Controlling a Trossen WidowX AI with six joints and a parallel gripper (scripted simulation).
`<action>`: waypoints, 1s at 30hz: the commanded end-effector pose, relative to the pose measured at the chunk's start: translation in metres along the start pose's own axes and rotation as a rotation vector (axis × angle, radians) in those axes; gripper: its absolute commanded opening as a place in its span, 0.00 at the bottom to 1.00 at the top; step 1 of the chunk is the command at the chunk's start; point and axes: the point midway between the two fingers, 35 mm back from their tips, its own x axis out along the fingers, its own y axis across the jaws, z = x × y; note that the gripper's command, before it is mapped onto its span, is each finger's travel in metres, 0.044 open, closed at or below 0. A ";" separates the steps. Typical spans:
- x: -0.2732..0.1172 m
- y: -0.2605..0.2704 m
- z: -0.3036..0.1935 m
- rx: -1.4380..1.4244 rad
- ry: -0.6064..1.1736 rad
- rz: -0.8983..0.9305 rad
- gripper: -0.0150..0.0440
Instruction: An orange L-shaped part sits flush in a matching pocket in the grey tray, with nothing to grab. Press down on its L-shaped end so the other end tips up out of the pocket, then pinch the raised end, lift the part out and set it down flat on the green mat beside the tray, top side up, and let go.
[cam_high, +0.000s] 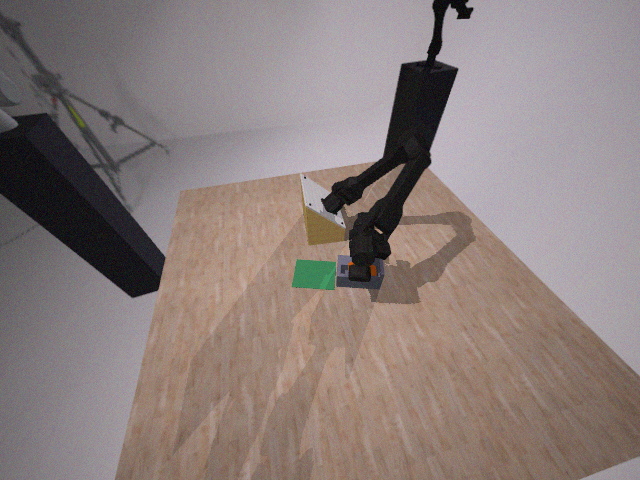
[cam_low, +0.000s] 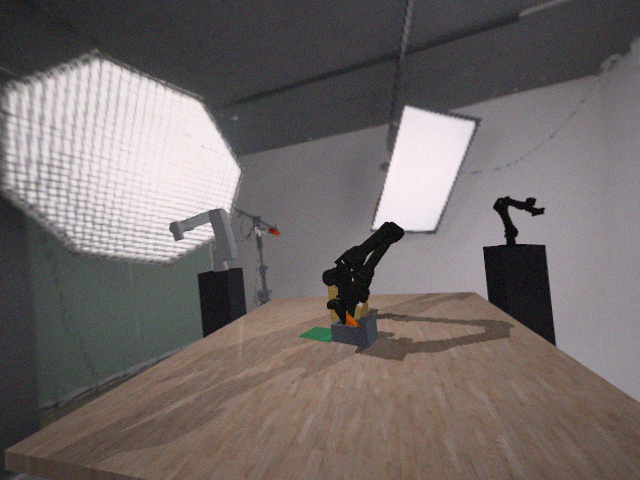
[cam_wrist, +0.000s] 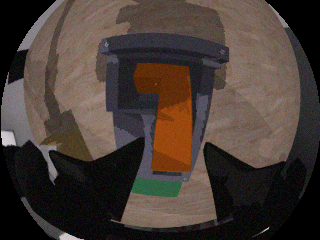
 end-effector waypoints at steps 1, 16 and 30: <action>0.005 0.002 0.000 0.004 -0.005 0.005 0.73; 0.001 0.000 0.000 0.000 0.000 0.001 0.43; -0.005 0.000 0.000 0.002 -0.001 0.002 0.25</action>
